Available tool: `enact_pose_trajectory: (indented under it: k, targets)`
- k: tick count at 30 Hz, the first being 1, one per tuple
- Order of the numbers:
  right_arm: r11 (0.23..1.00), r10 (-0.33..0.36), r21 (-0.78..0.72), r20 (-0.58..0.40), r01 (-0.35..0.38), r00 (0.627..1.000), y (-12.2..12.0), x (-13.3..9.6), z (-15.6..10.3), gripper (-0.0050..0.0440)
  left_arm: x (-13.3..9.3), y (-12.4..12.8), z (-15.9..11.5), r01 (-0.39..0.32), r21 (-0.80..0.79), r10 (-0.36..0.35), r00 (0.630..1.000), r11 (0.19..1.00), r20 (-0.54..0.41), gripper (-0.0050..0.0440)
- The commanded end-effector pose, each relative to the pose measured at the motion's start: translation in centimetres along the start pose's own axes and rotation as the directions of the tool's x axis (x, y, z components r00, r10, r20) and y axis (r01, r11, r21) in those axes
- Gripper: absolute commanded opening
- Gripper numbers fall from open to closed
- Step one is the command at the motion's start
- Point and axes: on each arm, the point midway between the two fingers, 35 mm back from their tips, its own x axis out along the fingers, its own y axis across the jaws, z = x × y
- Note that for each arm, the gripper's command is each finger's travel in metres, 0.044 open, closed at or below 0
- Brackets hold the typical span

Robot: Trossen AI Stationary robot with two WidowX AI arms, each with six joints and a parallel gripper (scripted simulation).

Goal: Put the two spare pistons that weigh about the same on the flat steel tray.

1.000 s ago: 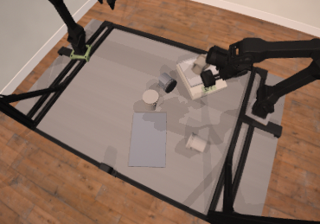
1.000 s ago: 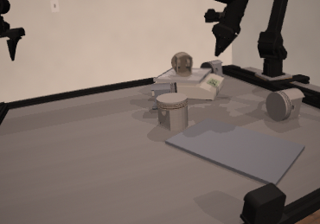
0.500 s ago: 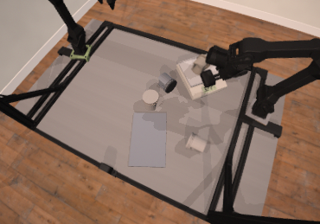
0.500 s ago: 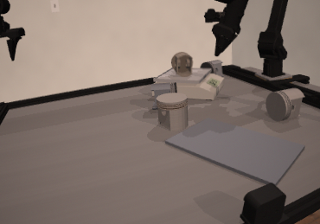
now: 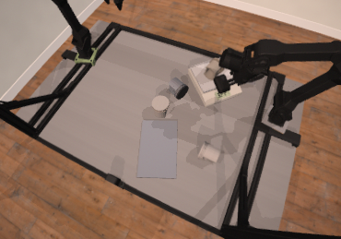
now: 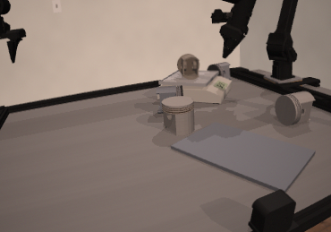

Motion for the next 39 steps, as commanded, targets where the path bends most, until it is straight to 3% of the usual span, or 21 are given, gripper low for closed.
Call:
enact_pose_trajectory:
  k: [1,12,22,32,39]
  targets:
    - [0.999,-0.009,-0.048,-0.037,0.007,0.999,0.2,-0.3,1.4,0.0378,0.0,0.0,0.0,0.003,0.002,-0.003,1.0,1.0,-0.001,0.044]
    - [0.972,-0.019,-0.236,-0.177,-0.024,0.984,-0.2,-0.9,5.8,0.0378,0.0,0.0,0.0,0.003,0.002,-0.003,1.0,1.0,-0.001,0.044]
    - [0.9,0.008,-0.409,-0.33,-0.15,0.944,-1.2,-0.8,10.0,0.0378,0.0,0.0,0.0,0.003,0.002,-0.003,1.0,1.0,-0.001,0.044]
    - [0.902,0.011,-0.4,-0.354,-0.162,0.935,-0.7,0.5,13.7,0.0378,0.0,0.0,0.0,0.003,0.002,-0.003,1.0,1.0,-0.001,0.044]
    - [0.951,0.025,-0.278,-0.368,-0.135,0.93,-0.7,0.5,13.7,0.0378,0.0,0.0,0.0,0.003,0.002,-0.003,1.0,1.0,-0.001,0.044]
